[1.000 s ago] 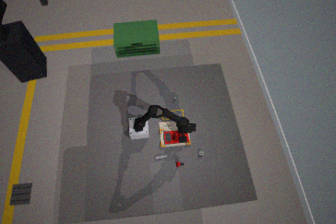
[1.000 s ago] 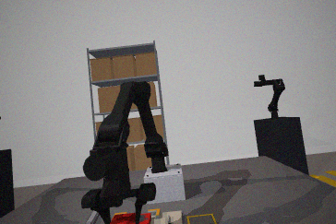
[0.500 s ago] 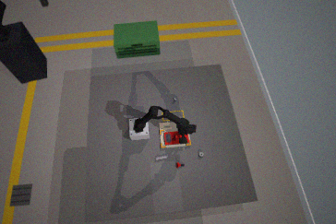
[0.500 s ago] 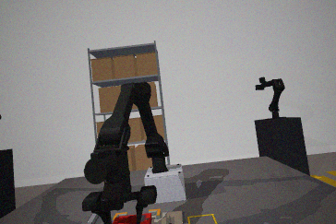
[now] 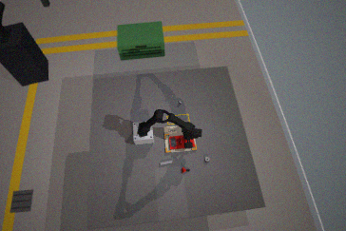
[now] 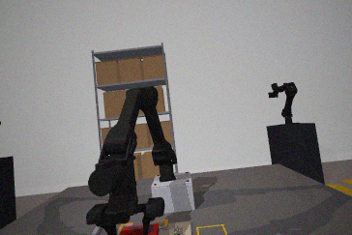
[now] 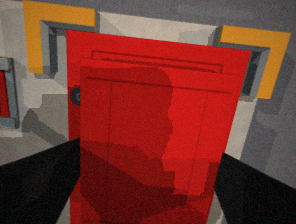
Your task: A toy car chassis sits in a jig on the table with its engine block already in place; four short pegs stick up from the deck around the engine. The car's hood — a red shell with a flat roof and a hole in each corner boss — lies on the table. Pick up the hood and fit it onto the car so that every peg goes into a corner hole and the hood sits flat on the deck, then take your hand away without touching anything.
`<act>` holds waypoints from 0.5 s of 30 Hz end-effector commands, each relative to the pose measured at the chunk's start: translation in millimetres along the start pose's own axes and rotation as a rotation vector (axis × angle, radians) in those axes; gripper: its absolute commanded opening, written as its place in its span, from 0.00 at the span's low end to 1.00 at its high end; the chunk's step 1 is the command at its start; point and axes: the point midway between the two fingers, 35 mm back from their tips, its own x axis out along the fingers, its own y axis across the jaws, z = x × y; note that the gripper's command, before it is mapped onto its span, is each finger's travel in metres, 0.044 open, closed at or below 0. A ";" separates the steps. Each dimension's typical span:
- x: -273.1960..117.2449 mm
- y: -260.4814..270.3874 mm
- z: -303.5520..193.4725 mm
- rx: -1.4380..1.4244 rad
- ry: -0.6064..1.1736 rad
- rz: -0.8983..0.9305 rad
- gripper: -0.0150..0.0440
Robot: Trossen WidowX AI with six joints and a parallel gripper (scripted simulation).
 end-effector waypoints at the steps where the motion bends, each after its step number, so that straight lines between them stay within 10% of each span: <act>1: 2.5 0.4 0.0 0.000 0.000 0.002 0.25; 12: 2.6 0.0 0.0 0.000 0.000 0.000 0.25; 15: 3.4 0.1 -0.1 0.000 0.001 0.000 0.39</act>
